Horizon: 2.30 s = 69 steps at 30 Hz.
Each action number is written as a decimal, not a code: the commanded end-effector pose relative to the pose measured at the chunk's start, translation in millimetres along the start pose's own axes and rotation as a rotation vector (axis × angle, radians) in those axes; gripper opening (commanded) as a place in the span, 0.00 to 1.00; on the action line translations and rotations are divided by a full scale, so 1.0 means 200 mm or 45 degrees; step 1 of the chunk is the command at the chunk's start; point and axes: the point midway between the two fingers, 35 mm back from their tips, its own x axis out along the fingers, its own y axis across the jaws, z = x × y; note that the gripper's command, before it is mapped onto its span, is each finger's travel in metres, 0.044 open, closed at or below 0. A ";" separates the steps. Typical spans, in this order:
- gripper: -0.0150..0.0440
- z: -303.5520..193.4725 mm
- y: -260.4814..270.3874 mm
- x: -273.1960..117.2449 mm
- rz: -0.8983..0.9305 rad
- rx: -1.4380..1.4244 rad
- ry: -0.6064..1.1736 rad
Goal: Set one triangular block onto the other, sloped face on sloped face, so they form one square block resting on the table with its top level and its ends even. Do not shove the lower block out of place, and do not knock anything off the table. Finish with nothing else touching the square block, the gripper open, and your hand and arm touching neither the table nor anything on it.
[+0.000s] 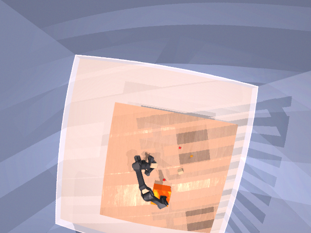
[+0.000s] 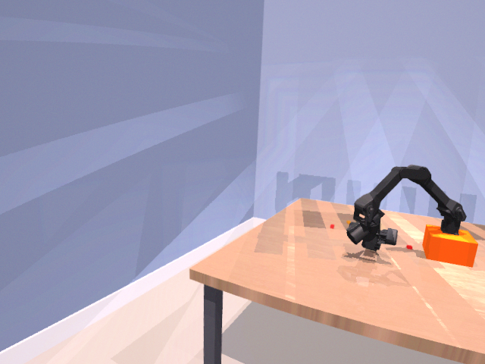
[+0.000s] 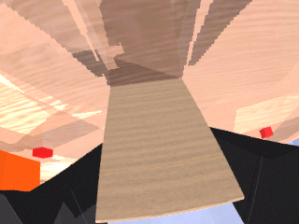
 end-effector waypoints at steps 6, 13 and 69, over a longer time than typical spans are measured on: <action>1.00 0.00 0.00 -0.01 0.001 -0.003 -0.008; 1.00 -0.01 0.00 -0.02 -0.003 -0.005 -0.010; 1.00 0.22 0.00 -0.06 -0.013 0.020 -0.284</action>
